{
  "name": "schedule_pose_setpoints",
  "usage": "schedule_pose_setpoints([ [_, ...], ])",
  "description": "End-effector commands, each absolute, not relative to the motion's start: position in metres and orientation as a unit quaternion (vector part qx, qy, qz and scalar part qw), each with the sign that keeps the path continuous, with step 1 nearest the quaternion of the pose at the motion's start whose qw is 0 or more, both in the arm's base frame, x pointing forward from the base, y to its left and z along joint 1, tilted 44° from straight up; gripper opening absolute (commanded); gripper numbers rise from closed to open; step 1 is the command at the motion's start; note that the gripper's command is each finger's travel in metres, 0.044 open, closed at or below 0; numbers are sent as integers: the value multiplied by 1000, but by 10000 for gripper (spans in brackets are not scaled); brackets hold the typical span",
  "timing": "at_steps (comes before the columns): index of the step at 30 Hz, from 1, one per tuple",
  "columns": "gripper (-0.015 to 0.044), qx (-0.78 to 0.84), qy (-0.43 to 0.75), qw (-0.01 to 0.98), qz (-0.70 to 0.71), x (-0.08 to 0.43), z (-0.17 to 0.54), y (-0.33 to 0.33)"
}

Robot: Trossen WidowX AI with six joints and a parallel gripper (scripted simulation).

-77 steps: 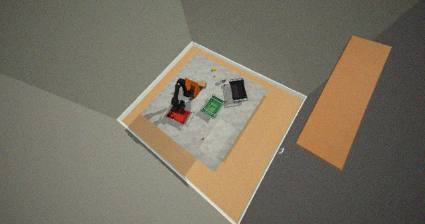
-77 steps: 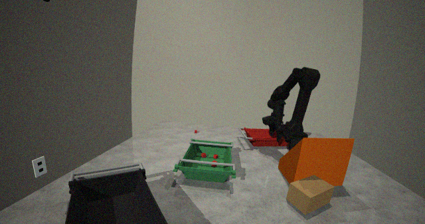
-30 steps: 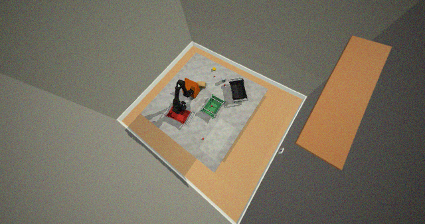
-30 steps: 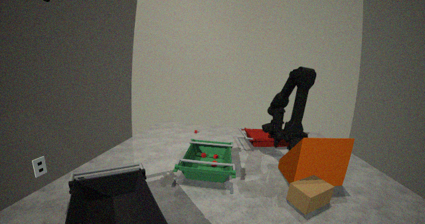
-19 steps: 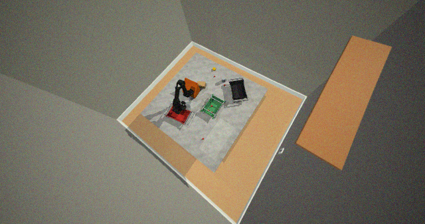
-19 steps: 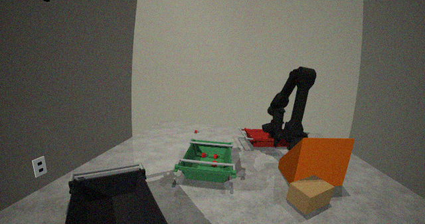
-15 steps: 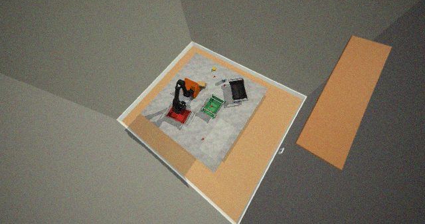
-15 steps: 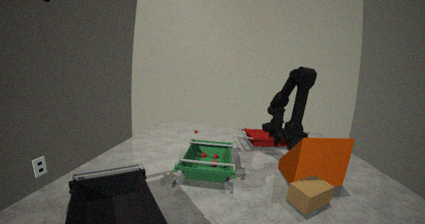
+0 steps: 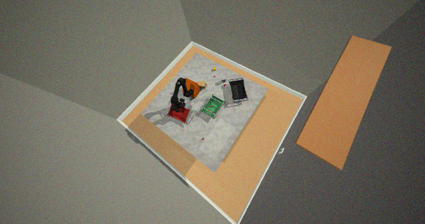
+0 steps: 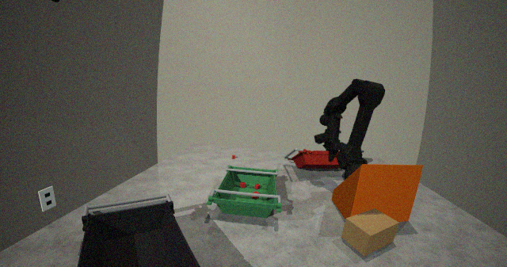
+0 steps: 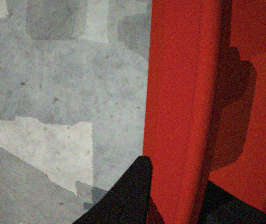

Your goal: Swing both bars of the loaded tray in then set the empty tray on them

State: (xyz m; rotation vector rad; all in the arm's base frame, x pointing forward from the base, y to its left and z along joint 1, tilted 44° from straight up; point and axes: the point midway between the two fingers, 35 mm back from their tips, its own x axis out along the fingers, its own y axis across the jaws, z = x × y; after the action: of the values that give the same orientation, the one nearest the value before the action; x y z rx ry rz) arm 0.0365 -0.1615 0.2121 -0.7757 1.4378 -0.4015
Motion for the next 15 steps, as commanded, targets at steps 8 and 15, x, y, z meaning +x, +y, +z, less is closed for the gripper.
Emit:
schedule_pose_setpoints([
  [8,0,-354,631,663,-194,35,225,-158],
  [15,0,-354,631,663,-194,35,227,-158],
])
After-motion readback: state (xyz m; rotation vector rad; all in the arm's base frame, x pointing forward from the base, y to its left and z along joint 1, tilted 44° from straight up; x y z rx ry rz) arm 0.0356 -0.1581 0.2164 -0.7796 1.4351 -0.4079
